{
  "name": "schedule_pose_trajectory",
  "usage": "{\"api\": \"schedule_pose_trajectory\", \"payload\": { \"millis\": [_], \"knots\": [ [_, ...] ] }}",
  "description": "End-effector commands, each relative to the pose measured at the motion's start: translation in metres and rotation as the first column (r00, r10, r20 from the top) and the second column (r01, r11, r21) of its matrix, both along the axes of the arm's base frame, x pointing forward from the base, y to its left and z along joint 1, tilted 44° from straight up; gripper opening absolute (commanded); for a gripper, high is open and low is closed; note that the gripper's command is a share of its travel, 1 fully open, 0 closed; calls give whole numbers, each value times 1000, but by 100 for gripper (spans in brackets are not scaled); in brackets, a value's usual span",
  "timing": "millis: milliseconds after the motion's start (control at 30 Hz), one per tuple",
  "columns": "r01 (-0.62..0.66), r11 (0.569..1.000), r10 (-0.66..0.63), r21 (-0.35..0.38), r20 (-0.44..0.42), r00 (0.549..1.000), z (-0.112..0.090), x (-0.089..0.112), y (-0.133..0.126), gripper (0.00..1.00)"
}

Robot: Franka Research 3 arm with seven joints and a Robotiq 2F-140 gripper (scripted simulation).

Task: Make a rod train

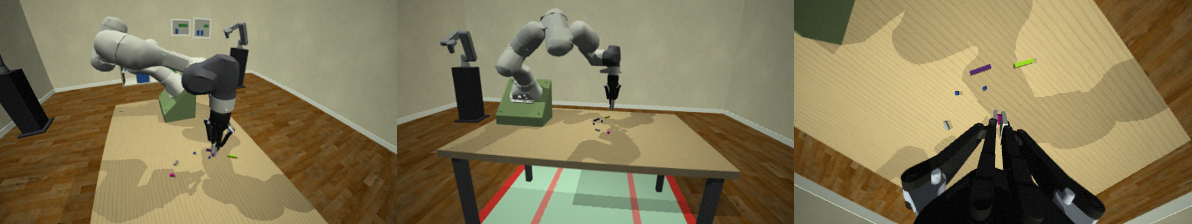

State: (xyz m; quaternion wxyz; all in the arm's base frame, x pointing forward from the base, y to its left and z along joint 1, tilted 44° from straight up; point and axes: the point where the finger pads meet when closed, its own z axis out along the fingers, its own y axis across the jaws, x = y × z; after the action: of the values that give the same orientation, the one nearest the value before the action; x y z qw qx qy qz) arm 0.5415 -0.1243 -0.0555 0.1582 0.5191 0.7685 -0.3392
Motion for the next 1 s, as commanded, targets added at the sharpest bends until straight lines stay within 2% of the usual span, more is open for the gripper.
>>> {"api": "schedule_pose_trajectory", "payload": {
  "millis": [0, 67, 133, 333, 733, 900, 967],
  "knots": [
    [2, 1000, -2, -4, -10, 1000, 0, -3, -2, 3],
    [44, 999, -44, -10, 31, 999, -1, -6, 1, 3],
    [136, 991, -133, -17, 119, 984, -5, -12, 6, 3],
    [174, 985, -169, -17, 156, 973, -7, -14, 8, 3],
    [312, 950, -297, -6, 289, 910, -12, -24, 16, 3],
    [342, 940, -323, -1, 317, 891, -13, -26, 18, 3],
    [378, 926, -355, 6, 352, 866, -15, -29, 20, 3]
  ]
}}
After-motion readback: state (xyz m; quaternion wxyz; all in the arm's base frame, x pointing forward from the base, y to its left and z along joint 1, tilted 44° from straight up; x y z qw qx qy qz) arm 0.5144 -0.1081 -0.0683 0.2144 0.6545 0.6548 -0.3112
